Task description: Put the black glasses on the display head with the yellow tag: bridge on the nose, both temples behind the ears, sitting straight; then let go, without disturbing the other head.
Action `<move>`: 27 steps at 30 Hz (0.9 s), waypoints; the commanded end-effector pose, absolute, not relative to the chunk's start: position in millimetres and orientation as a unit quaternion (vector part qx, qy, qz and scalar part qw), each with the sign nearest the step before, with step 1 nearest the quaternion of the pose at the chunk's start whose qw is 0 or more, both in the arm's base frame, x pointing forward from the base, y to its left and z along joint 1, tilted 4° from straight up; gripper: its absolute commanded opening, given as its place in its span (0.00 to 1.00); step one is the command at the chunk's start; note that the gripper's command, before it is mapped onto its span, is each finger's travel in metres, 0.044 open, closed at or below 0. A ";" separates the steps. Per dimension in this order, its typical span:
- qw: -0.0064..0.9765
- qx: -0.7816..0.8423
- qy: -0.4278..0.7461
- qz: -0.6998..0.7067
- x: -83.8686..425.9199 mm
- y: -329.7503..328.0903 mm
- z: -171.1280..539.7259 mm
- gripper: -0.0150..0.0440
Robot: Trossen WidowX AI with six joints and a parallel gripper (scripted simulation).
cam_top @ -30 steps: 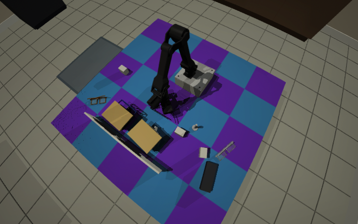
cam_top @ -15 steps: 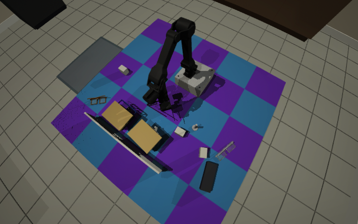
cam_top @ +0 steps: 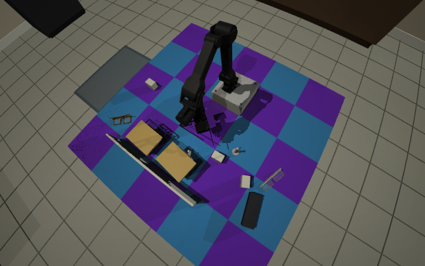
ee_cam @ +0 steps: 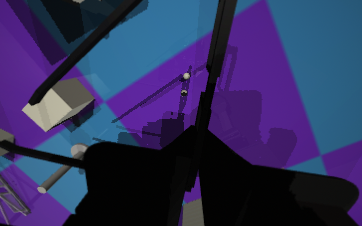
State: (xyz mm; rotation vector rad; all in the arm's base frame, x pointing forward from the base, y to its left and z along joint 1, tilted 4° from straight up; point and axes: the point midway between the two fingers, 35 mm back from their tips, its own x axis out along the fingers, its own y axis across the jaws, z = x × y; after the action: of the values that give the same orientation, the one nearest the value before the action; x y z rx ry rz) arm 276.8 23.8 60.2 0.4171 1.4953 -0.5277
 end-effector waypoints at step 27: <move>0.679 0.193 0.671 -0.229 249.3 176.0 52.9 0.25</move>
State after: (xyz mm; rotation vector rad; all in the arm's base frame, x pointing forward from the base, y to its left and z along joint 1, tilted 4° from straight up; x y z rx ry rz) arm 255.4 162.6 53.7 0.4276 1.5014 -0.5112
